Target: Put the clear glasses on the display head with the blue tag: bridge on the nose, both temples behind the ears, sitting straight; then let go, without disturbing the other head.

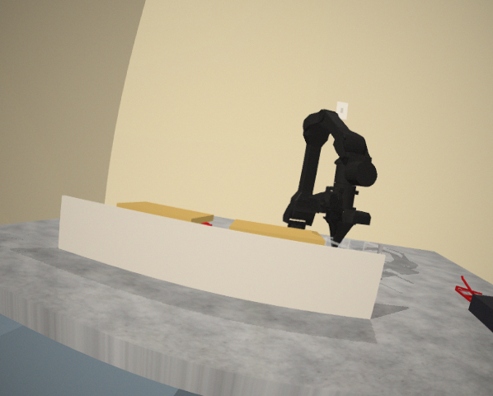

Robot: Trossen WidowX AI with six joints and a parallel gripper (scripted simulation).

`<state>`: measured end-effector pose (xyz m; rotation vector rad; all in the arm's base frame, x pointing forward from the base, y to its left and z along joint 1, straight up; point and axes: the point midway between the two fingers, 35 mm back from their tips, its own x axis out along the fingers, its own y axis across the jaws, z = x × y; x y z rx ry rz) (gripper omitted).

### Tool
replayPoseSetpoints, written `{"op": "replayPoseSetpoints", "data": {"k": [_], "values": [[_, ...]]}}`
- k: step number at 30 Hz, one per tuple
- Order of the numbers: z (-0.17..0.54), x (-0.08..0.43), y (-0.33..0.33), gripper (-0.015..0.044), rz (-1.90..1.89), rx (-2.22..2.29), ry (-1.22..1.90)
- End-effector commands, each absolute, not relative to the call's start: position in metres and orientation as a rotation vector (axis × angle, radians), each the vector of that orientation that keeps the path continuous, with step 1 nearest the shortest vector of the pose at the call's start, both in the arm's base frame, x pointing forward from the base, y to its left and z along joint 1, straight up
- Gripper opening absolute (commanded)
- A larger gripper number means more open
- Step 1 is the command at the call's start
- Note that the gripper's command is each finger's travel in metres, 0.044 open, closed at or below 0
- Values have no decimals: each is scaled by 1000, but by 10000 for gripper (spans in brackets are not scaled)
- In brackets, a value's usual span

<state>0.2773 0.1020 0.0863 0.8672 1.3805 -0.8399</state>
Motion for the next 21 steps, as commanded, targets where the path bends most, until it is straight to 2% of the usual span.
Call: {"op": "replayPoseSetpoints", "data": {"k": [1,21], "values": [[87,278,100,0,-834,871,1381],[87,277,100,0,-834,871,1381]]}}
